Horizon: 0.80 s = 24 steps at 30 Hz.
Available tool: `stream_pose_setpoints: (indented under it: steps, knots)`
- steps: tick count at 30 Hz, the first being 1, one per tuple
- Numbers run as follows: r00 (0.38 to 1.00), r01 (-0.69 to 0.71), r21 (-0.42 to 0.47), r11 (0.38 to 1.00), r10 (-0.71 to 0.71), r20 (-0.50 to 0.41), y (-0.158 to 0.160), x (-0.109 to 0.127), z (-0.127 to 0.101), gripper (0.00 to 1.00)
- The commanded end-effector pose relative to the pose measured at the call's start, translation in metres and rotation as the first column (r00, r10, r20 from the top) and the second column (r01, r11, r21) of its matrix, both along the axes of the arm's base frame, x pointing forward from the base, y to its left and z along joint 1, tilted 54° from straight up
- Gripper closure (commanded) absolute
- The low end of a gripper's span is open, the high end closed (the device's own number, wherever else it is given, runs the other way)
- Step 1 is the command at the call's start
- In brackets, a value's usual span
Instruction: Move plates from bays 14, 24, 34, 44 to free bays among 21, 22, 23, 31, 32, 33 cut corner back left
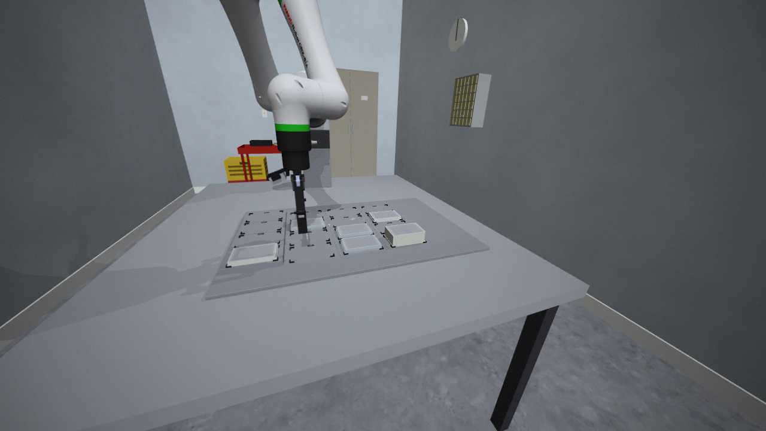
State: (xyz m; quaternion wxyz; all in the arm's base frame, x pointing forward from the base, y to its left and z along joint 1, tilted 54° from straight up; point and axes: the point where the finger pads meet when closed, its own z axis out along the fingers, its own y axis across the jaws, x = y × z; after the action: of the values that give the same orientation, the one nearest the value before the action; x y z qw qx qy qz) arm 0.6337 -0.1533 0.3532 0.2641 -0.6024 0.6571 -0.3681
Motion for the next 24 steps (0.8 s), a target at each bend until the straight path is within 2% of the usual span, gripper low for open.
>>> stream_pose_setpoints:
  steps: [1,24]
  knots:
    - [1.000,-0.004,0.003,1.000,0.004,-0.002,-0.007,0.001,0.003,0.30]
    - [1.000,-0.004,0.002,1.000,0.004,-0.002,-0.086,0.006,0.032,0.30]
